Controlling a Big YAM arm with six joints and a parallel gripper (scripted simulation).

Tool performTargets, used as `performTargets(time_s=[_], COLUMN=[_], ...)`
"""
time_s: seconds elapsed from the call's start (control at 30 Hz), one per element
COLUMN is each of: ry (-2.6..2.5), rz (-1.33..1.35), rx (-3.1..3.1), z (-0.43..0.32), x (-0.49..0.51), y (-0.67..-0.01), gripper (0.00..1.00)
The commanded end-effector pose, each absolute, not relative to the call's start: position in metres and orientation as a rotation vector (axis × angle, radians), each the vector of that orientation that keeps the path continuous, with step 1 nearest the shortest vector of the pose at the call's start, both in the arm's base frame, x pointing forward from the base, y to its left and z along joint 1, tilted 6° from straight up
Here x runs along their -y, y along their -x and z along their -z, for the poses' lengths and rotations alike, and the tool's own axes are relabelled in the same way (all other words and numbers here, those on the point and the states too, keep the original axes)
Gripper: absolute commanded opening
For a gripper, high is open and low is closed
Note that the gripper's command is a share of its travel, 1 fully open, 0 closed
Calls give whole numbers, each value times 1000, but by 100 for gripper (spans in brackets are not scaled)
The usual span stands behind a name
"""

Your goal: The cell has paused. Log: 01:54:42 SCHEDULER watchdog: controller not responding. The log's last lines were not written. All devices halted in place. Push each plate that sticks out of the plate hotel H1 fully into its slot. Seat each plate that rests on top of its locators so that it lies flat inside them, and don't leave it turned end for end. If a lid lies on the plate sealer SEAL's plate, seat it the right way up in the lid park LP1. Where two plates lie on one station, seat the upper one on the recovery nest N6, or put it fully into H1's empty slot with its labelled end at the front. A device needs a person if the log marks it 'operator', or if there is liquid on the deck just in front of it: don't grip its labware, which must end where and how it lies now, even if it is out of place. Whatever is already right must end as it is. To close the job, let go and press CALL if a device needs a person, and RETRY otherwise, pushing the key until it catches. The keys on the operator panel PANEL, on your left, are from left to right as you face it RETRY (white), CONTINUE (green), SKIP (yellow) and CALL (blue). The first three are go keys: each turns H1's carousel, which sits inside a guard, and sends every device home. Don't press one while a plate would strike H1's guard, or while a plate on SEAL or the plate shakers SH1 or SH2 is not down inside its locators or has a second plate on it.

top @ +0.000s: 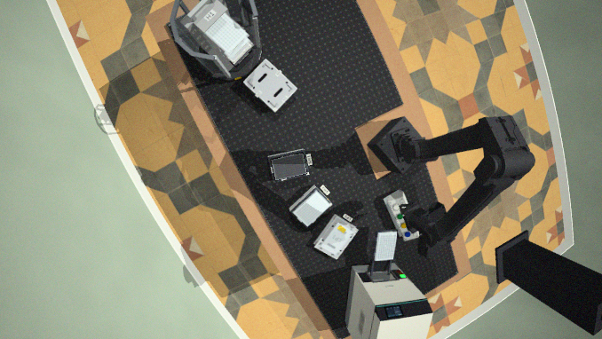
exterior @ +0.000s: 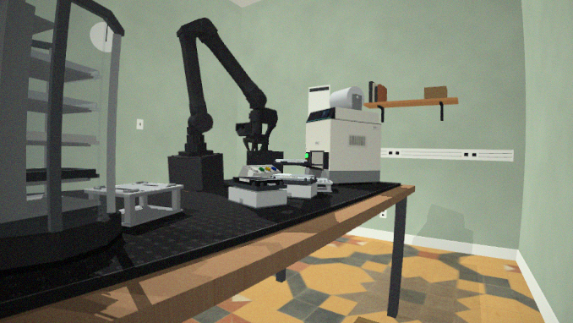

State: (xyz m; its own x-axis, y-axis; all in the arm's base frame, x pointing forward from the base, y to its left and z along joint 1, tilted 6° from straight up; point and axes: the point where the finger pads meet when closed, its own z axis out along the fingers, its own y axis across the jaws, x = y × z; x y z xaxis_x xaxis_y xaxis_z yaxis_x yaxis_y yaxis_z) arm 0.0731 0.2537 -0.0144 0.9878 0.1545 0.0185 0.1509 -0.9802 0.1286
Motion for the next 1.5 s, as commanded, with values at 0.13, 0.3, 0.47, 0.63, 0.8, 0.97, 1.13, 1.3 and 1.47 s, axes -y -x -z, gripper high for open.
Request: performTargets(time_s=[0.13,0.3,0.47,0.63,0.8,0.97,1.13,1.3,1.47], ry=[-3089,-3083,-3083,-3083,-3083,-3066,-3028,-3029,-3028], rz=[-90,-86,-86,-86,-86,-77,-58,-57,-58], rx=[-242,-241,-240,-238,-236,-235,-241,-234,-237], z=[-1,1,1,1,1,7,21,27,34], x=[-288,-287,-287,-287,-287,-280,-260,-259,-258], y=[-83,-83,-83,-84,-84,-83,-77,-79,-78], gripper=[44,34,26,18,8,0,0,0,0])
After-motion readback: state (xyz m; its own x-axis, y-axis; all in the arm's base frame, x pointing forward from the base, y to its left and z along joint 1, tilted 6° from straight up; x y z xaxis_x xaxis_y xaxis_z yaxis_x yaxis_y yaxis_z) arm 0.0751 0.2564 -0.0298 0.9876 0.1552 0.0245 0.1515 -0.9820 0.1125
